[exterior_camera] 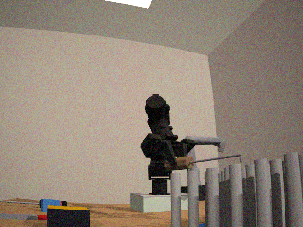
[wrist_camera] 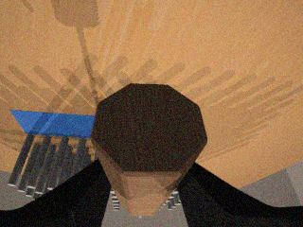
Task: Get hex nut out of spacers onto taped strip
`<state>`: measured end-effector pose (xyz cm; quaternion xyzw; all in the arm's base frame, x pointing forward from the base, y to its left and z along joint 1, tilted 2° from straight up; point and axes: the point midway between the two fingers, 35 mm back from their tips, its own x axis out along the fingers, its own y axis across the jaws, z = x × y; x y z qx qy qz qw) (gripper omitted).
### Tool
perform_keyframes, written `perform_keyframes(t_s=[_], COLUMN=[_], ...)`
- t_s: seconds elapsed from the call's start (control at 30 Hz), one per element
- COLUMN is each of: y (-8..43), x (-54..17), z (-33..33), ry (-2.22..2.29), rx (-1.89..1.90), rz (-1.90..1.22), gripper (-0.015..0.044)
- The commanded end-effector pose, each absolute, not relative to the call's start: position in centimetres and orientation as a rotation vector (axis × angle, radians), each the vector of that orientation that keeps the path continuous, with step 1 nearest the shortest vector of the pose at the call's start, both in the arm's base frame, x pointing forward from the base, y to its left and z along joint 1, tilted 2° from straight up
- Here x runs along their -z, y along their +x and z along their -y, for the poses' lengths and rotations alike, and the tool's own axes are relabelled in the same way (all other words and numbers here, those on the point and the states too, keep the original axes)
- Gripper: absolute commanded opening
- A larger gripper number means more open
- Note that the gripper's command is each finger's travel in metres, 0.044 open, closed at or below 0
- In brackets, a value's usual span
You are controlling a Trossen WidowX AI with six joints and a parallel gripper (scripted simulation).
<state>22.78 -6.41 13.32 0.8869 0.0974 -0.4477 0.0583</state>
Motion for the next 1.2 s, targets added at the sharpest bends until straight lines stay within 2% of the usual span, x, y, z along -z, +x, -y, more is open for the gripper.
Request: perform_keyframes(t_s=[0.0,0.67,1.17], y=[24.1,28.7,30.1], x=[-14.1,-15.9,-16.5], z=[5.1,-3.2,-11.2], ry=[2.636,2.358,2.123], rx=[1.316,1.170,1.051], rz=[-0.408,-0.881,-1.200], gripper=[0.0000,0.0000,0.0000])
